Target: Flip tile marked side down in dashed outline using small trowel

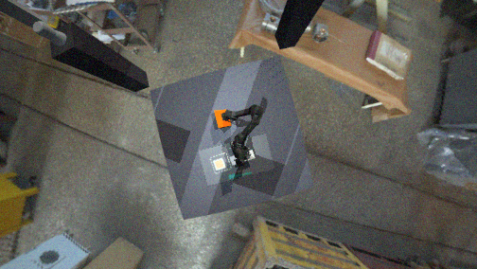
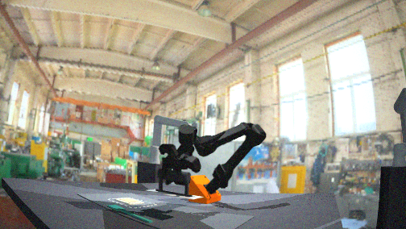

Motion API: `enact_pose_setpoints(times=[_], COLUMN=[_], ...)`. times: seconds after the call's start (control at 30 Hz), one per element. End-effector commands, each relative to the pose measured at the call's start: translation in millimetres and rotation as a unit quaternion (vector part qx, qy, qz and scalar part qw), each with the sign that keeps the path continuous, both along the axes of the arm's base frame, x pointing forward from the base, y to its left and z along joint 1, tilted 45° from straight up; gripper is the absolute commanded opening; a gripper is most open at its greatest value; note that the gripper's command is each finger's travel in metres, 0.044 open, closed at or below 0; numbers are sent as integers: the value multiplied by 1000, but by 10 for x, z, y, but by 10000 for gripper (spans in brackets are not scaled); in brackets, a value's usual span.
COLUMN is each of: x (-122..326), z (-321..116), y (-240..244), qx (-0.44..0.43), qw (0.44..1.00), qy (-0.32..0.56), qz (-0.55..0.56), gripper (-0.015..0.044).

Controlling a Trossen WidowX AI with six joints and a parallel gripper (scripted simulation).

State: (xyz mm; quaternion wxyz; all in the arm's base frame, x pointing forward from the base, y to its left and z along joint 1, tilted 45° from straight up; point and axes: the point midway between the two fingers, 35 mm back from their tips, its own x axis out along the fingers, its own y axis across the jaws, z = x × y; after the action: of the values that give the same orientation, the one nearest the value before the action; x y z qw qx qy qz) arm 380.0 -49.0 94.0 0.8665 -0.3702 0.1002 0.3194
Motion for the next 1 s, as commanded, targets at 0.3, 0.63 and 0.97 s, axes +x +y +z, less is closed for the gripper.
enact_pose_setpoints(times=[0.3, 0.63, 0.97], x=[166, 340, 377], z=[59, 135, 259], y=[176, 476, 795], qx=[35, 72, 84], qw=[996, 974, 937], qy=[72, 194, 296], qz=[-28, -91, -167], gripper=[0, 0, 0])
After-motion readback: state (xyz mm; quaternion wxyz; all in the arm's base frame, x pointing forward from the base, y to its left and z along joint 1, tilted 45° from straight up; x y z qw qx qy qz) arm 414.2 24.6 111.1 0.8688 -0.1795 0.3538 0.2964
